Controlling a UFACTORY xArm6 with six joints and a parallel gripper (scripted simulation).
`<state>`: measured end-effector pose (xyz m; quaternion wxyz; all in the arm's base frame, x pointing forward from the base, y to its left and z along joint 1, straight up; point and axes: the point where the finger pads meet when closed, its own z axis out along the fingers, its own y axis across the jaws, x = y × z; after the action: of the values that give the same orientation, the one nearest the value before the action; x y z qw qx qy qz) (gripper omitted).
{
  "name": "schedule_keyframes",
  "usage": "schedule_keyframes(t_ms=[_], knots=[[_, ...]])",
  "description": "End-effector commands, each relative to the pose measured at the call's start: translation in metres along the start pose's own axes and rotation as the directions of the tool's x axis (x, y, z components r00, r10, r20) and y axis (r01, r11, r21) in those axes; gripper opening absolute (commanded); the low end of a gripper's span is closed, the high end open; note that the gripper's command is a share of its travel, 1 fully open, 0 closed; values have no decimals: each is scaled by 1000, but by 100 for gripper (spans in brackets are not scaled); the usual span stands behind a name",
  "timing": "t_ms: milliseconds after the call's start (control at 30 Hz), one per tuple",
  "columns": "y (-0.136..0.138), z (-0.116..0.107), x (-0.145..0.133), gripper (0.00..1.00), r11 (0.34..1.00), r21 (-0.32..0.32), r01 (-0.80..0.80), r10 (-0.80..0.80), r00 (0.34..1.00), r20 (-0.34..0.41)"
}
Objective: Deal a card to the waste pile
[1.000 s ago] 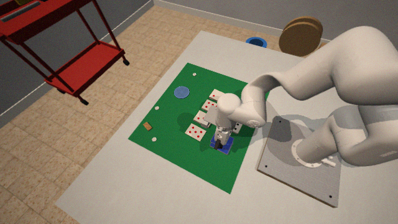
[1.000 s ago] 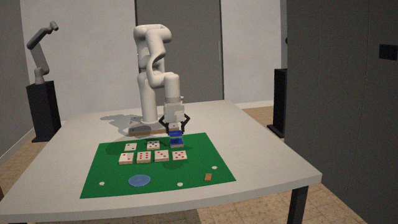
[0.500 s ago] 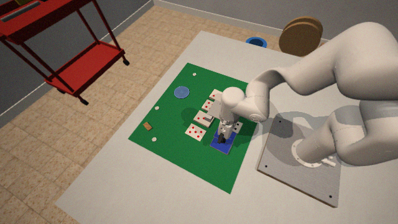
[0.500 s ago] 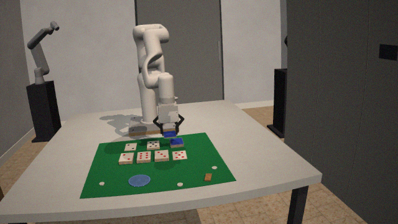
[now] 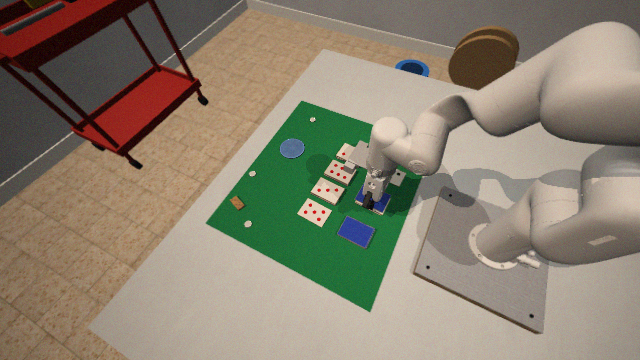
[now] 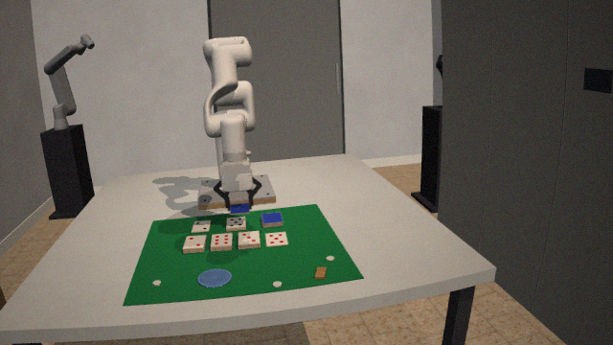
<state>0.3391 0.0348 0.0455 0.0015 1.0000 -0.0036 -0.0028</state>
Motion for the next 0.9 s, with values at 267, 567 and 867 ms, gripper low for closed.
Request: schedule_keyframes(t_ms=[267, 567, 867], knots=[[17, -1, 2, 73, 1000, 3, -3, 3, 1000, -4], [17, -1, 2, 73, 1000, 3, -3, 3, 1000, -4], [17, 2, 2, 73, 1000, 3, -3, 3, 1000, -4]])
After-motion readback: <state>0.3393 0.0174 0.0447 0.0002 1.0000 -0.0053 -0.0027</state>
